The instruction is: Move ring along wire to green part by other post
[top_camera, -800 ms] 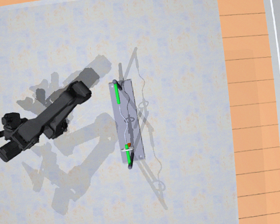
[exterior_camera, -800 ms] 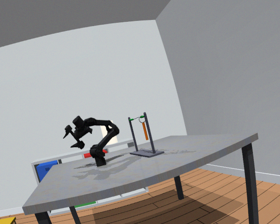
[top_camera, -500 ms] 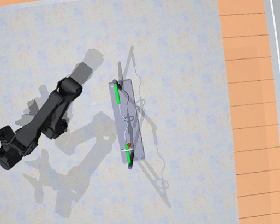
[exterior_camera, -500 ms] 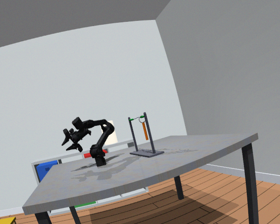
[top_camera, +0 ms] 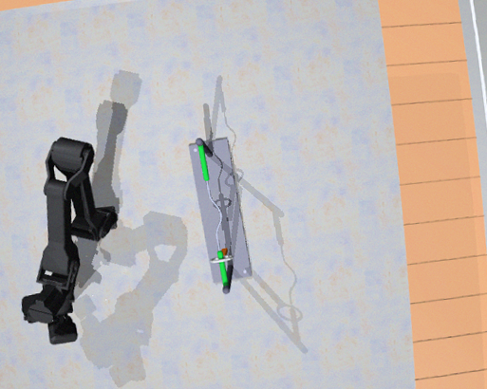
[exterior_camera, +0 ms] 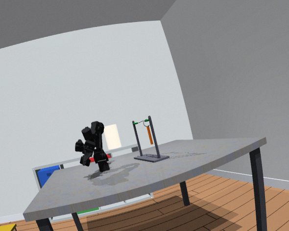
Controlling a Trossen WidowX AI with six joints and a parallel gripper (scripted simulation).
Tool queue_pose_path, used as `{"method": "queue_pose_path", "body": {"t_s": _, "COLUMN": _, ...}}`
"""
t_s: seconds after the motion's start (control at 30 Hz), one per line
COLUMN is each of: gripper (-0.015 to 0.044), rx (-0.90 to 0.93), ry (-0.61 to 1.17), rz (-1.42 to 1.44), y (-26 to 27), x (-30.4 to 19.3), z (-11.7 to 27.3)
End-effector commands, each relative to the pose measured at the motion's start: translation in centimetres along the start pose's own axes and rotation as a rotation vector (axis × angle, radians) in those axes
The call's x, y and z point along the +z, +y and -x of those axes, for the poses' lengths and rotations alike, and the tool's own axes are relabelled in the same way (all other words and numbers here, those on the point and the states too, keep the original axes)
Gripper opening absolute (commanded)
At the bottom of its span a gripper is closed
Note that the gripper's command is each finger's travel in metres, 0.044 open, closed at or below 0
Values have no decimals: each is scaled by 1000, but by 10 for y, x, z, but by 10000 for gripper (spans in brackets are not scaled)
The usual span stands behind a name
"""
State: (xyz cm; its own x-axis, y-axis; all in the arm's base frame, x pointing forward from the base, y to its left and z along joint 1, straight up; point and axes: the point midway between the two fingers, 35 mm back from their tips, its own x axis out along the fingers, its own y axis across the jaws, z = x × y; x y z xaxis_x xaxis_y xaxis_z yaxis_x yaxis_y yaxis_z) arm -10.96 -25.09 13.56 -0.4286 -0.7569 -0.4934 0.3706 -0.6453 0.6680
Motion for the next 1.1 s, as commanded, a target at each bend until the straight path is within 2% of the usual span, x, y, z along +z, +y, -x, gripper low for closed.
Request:
{"method": "queue_pose_path", "body": {"t_s": 0.0, "gripper": 160, "rx": 169, "ry": 170, "rz": 193, "y": 24, "x": -47, "z": -5}}
{"method": "queue_pose_path", "body": {"t_s": 0.17, "gripper": 160, "rx": 455, "ry": 378, "rz": 469, "y": 52, "x": -116, "z": 8}}
{"method": "queue_pose_path", "body": {"t_s": 0.33, "gripper": 160, "rx": 785, "ry": 544, "rz": 728, "y": 66, "x": -181, "z": 43}}
{"method": "queue_pose_path", "body": {"t_s": 0.6, "gripper": 160, "rx": 1405, "ry": 713, "rz": 1060, "y": 52, "x": -258, "z": 130}}
{"method": "queue_pose_path", "body": {"t_s": 0.83, "gripper": 160, "rx": 2017, "ry": 746, "rz": 1200, "y": 8, "x": -282, "z": 214}}
{"method": "queue_pose_path", "body": {"t_s": 0.9, "gripper": 160, "rx": 2079, "ry": 742, "rz": 1203, "y": 3, "x": -282, "z": 221}}
{"method": "queue_pose_path", "body": {"t_s": 1.07, "gripper": 160, "rx": 2079, "ry": 742, "rz": 1203, "y": 3, "x": -282, "z": 221}}
